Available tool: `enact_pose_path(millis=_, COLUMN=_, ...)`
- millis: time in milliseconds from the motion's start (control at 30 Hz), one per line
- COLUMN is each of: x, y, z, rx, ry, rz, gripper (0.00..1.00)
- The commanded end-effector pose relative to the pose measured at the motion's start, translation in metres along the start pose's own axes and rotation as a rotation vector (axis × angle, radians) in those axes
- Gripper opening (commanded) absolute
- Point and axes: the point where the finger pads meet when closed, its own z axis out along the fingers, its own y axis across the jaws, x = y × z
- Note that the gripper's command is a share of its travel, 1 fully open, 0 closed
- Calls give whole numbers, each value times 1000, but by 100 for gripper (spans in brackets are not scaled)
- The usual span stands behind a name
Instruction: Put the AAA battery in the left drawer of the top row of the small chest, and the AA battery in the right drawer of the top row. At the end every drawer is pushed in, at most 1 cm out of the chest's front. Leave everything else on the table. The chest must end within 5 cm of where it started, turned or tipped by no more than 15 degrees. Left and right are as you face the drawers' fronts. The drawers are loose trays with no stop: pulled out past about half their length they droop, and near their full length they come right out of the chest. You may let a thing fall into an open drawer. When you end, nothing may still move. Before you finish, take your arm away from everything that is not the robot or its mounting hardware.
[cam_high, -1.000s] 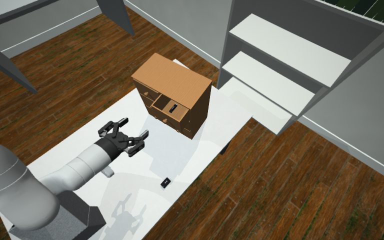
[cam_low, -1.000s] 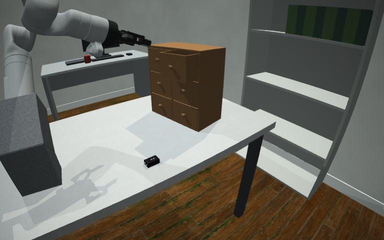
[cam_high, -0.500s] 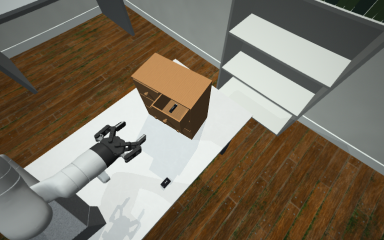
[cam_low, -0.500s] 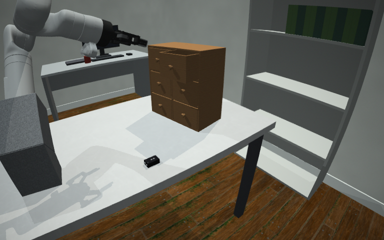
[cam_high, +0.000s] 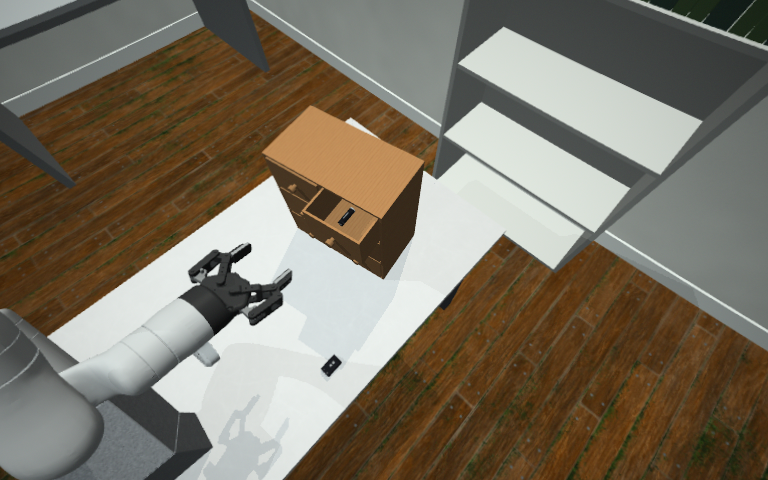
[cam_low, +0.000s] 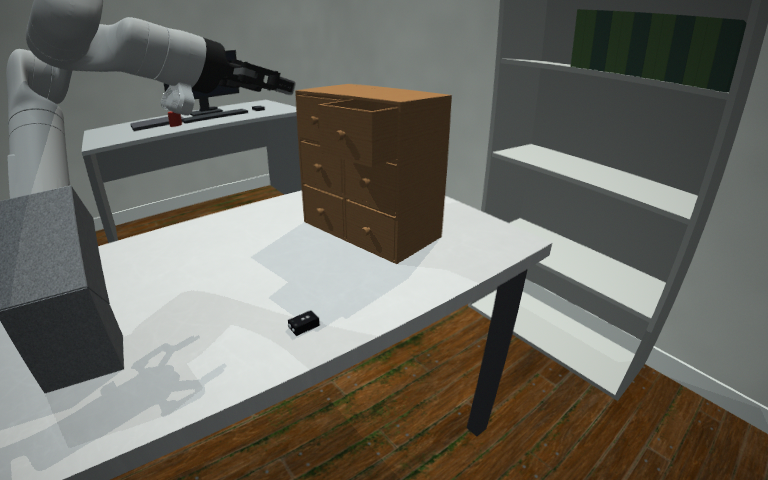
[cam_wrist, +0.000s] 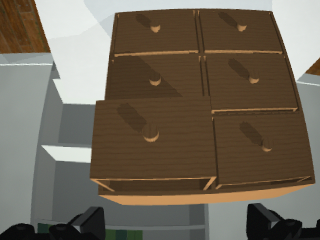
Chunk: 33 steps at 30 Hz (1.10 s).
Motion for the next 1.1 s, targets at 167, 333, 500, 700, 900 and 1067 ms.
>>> enact_pose_path(millis=167, x=-2, y=0, z=0, rx=0, ry=22, rz=-5, gripper=100)
enact_pose_path(millis=333, x=-3, y=0, z=0, rx=0, ry=40, rz=-5, gripper=100)
enact_pose_path(millis=500, x=-3, y=0, z=-1, rx=0, ry=64, rz=-4, gripper=100)
enact_pose_path(millis=700, x=-5, y=0, z=-1, rx=0, ry=107, rz=-4, gripper=100)
enact_pose_path(millis=900, x=-6, y=0, z=-2, rx=0, ry=150, rz=-4, gripper=100)
enact_pose_path(millis=1067, x=-7, y=0, z=-2, rx=1, ry=189, rz=-4, gripper=100)
